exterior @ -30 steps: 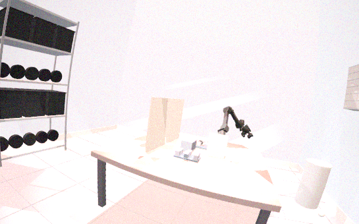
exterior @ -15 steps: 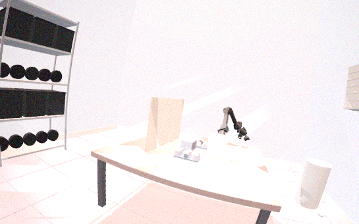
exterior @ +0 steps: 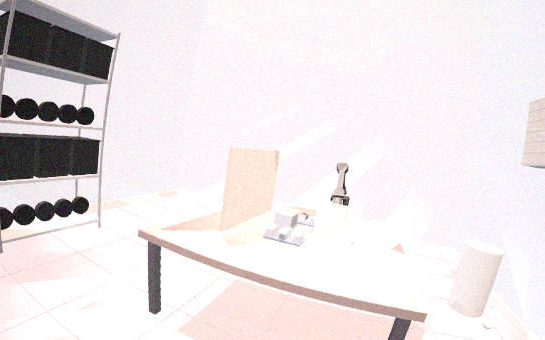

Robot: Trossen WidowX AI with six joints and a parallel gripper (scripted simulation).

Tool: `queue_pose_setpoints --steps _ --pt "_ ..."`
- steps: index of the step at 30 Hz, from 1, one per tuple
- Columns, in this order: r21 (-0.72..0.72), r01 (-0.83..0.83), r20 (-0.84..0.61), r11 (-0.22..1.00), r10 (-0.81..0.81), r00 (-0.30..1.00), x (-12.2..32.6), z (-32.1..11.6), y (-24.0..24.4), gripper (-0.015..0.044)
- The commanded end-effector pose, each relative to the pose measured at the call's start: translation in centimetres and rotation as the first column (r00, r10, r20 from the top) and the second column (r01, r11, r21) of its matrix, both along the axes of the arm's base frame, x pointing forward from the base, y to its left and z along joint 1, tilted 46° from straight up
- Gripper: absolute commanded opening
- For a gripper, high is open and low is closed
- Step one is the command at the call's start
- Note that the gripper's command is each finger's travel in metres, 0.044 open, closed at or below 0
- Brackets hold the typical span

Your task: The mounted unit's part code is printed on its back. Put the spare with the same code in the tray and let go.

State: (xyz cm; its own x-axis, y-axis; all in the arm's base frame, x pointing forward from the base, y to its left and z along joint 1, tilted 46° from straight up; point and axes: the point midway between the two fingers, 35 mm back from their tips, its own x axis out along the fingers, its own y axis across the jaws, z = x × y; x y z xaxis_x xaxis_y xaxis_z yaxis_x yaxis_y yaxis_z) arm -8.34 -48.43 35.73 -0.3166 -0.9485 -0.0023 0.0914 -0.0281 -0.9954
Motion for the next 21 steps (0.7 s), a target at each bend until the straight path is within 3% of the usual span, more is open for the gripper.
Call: queue_pose_setpoints --steps 1,11,16,21 --pt "-0.014 -0.119 0.132 0.993 0.119 0.984 6.5 0.2 -0.4 0.0440" --pt "0.013 -0.399 0.473 0.917 0.345 0.810 23.6 -1.4 2.4 0.0440" --pt "0.102 -0.473 0.614 0.875 0.319 0.722 30.2 -4.5 5.1 0.0440" --pt "0.262 -0.521 0.661 0.812 0.242 0.710 36.6 -9.7 9.3 0.0440"
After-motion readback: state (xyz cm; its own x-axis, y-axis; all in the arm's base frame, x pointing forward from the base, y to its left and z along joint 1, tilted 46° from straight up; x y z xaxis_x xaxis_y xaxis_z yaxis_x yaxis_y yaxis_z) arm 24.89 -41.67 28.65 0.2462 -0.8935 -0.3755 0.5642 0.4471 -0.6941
